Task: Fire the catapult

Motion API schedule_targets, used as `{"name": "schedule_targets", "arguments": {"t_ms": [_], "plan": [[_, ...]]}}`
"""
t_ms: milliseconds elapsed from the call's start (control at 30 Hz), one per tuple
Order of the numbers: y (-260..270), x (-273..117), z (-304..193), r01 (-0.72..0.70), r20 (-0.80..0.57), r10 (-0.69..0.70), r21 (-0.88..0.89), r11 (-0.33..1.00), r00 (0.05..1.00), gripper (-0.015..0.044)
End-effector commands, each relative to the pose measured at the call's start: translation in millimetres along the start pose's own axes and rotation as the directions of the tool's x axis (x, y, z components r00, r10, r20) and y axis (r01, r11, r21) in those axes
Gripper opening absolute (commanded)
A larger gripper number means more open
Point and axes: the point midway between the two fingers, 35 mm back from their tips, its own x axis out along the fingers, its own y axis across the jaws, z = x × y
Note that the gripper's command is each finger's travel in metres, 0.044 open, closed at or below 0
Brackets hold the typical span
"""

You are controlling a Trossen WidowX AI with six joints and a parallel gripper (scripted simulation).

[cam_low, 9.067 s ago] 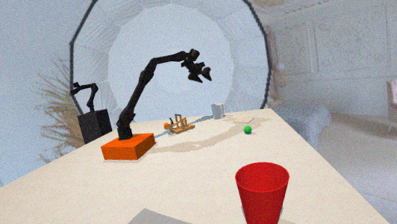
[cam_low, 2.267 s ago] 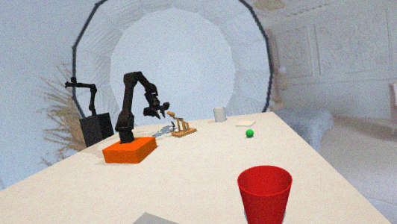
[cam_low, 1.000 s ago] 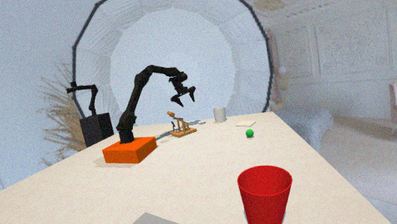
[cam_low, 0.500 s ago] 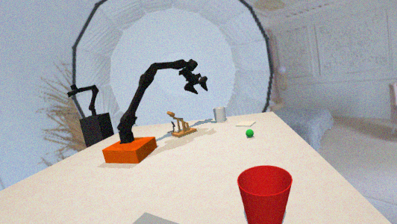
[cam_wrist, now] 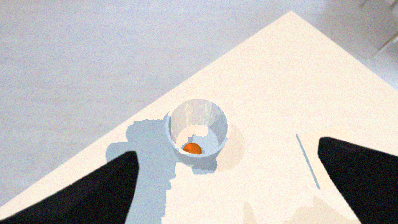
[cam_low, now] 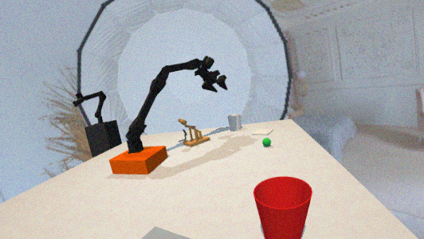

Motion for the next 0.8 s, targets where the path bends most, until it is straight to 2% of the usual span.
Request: {"name": "schedule_targets", "arguments": {"t_ms": [0, 767], "plan": [[2.1, 0.7, 1.4, -0.006, 0.006, 0.006, 0.007, 1.000, 1.000, 0.0440], [1.5, 0.6, 0.6, -0.002, 0.002, 0.002, 0.002, 1.000, 1.000, 0.0440]]}}
